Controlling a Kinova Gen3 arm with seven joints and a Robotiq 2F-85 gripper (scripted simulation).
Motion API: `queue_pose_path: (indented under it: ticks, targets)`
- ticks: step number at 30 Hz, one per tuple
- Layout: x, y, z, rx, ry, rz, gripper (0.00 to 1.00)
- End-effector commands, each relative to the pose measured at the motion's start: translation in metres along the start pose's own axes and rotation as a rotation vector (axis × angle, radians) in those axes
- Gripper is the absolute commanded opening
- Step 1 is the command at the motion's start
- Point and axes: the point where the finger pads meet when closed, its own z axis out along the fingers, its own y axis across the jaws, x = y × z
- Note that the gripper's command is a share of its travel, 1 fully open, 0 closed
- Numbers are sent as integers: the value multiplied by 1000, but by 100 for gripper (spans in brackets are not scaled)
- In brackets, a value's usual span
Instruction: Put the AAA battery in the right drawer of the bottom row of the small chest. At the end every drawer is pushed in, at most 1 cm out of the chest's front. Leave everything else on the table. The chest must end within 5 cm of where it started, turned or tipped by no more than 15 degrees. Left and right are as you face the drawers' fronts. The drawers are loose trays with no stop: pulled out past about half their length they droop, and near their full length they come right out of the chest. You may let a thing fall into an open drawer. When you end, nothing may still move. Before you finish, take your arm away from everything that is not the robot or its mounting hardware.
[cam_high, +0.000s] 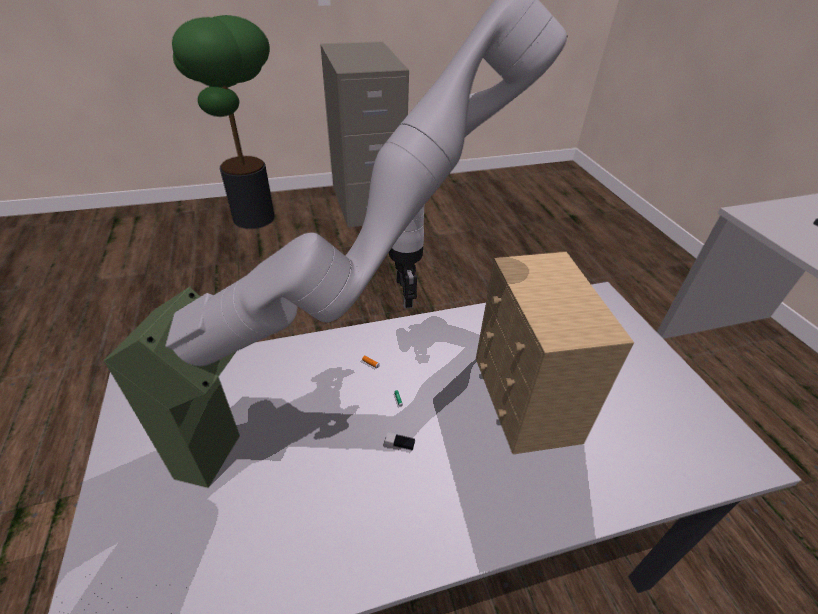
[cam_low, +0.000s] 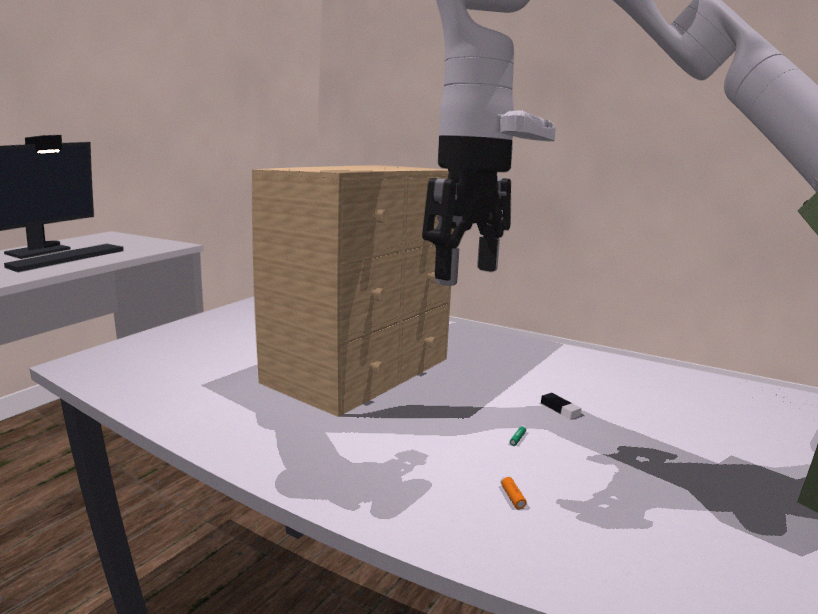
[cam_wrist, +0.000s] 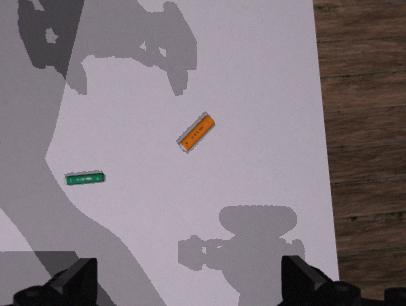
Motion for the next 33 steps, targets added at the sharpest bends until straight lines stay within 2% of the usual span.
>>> queue_pose_path:
  ticks: [1,22,33]
  targets:
    - [2,0,4,6,0,2,100]
    - [2,1,5,6,-4,9,100]
    - [0,1,8,7,-31,9,100]
